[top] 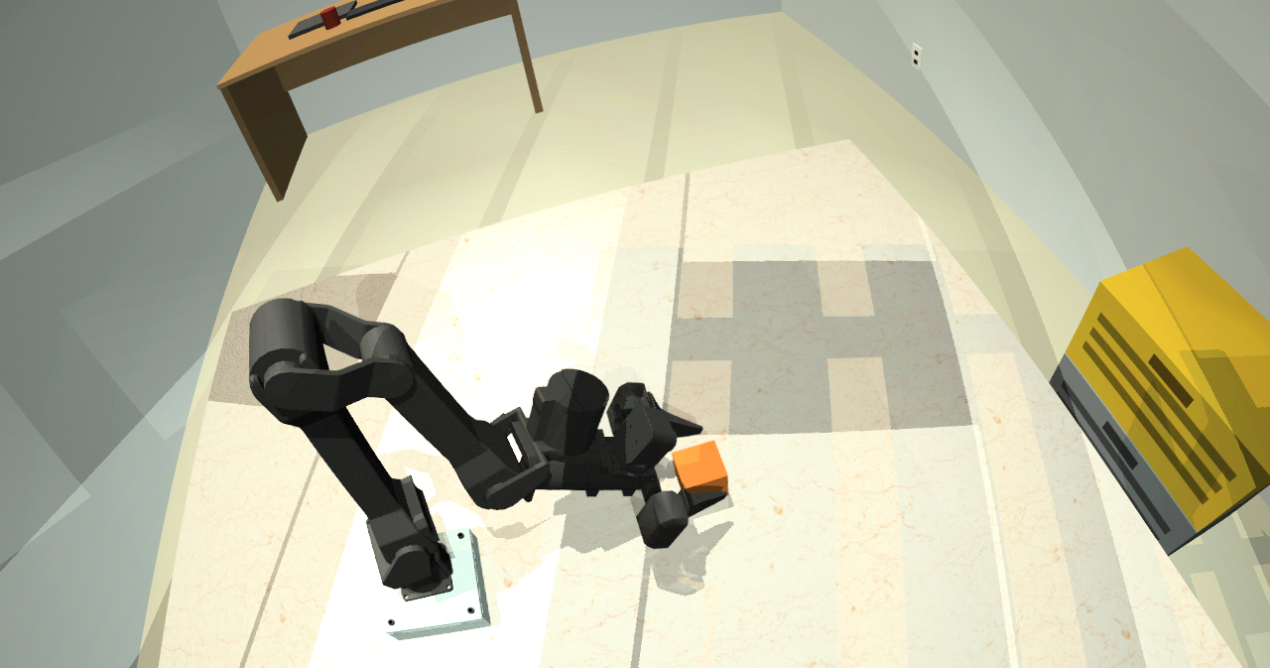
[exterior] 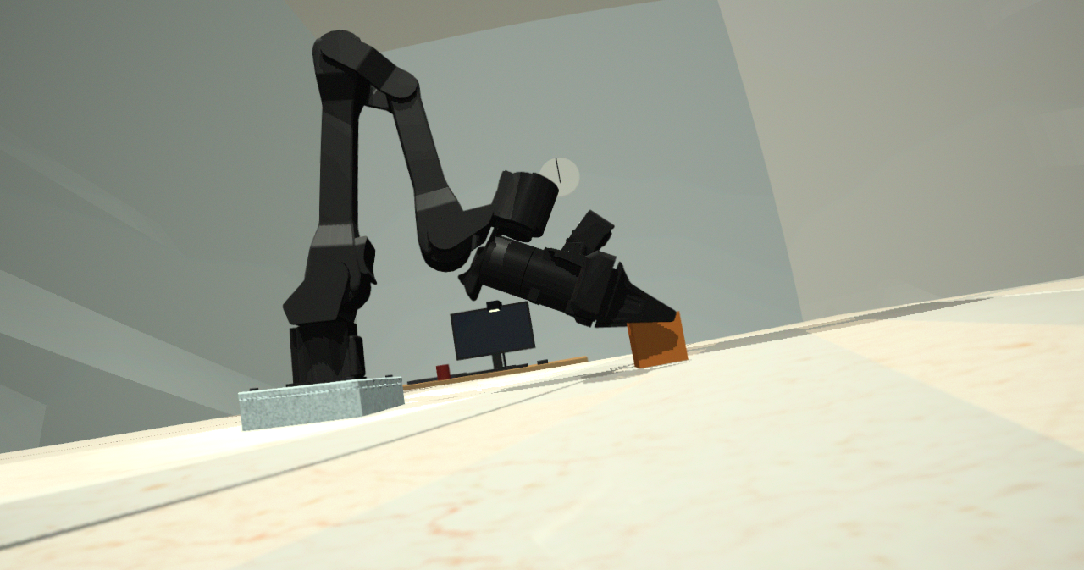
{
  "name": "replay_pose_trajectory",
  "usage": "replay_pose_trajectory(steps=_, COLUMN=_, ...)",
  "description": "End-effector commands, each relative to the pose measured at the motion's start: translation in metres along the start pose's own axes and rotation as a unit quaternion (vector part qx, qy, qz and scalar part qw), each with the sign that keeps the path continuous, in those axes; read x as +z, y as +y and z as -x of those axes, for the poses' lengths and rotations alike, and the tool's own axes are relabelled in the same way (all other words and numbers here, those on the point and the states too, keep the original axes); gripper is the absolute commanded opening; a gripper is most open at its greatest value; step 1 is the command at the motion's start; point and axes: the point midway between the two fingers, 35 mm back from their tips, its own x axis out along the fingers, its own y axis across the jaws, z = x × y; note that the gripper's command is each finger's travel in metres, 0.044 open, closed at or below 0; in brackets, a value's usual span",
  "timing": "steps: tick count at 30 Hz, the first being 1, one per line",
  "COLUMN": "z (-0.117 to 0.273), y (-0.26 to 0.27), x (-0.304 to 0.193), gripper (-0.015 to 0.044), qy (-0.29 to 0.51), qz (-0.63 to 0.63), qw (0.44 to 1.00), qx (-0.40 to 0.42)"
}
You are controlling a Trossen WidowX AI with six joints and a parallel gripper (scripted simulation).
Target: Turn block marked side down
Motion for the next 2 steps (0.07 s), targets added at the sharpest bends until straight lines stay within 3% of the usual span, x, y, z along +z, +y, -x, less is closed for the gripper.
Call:
replay_pose_trajectory(steps=1, z=0.0001, y=-0.0007, x=-0.0009, gripper=0.0440, qy=0.001, qz=0.004, qw=1.000, qx=-0.002)
replay_pose_trajectory(steps=2, z=0.0001, y=-0.0007, x=-0.0009, gripper=0.0440, qy=0.001, qz=0.004, qw=1.000, qx=-0.002)
